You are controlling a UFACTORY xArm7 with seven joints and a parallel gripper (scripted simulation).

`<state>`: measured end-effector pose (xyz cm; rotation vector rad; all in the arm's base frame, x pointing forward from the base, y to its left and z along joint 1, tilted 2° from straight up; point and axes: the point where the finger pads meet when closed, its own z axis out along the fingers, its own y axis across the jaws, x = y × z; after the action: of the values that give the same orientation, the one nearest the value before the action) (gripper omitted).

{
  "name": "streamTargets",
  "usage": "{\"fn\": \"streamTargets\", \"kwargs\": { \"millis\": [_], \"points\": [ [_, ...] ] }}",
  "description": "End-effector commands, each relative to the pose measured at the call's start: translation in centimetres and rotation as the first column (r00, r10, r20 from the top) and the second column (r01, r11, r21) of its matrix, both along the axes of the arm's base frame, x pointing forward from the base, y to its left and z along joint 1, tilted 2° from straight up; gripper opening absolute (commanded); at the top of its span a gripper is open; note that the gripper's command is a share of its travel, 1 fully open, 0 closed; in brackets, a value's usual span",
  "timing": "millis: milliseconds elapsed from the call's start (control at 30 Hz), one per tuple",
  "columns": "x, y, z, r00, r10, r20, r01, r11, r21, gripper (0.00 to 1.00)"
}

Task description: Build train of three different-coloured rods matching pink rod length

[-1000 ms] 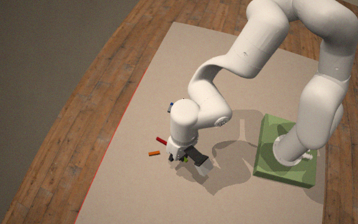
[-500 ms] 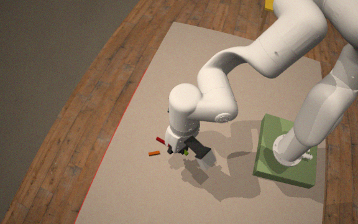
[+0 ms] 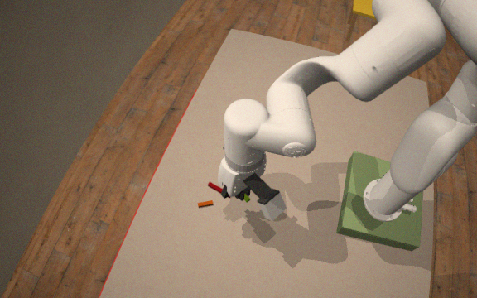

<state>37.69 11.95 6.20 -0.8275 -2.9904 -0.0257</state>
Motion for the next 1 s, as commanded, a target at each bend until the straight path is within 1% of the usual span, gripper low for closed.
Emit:
{"fn": "streamTargets", "kwargs": {
  "millis": [0, 100, 167, 200, 300, 400, 533, 667, 733, 767, 867, 967],
  "points": [
    [2.3, -1.5, 0.6, 0.986, -0.167, 0.004, 0.167, 0.986, 0.009, 0.04],
    [3.5, -2.6, 0.8, 0.965, -0.261, 0.003, 0.261, 0.965, 0.012, 0.04],
    [3.5, -2.6, 0.8, 0.965, -0.261, 0.003, 0.261, 0.965, 0.012, 0.04],
    [4.5, -3.6, 0.8, 0.938, -0.347, 0.0, 0.347, 0.938, 0.013, 0.04],
    [5.3, -4.6, 0.8, 0.91, -0.415, -0.002, 0.415, 0.91, 0.012, 0.04],
    [6.3, -5.8, 0.8, 0.868, -0.496, -0.005, 0.496, 0.868, 0.009, 0.04],
    [7.4, -7.5, 0.6, 0.803, -0.596, -0.009, 0.596, 0.803, 0.001, 0.04],
    [8.4, -9.4, 0.4, 0.727, -0.687, -0.01, 0.687, 0.727, -0.009, 0.04],
    [8.4, -9.4, 0.4, 0.727, -0.687, -0.01, 0.687, 0.727, -0.009, 0.04],
    [9.0, -10.7, 0.1, 0.667, -0.745, -0.009, 0.745, 0.667, -0.019, 0.04],
    [9.6, -12.0, -0.2, 0.608, -0.794, -0.007, 0.794, 0.608, -0.028, 0.04],
    [10.1, -13.6, -0.5, 0.536, -0.844, -0.002, 0.844, 0.535, -0.041, 0.04]
  ]
}}
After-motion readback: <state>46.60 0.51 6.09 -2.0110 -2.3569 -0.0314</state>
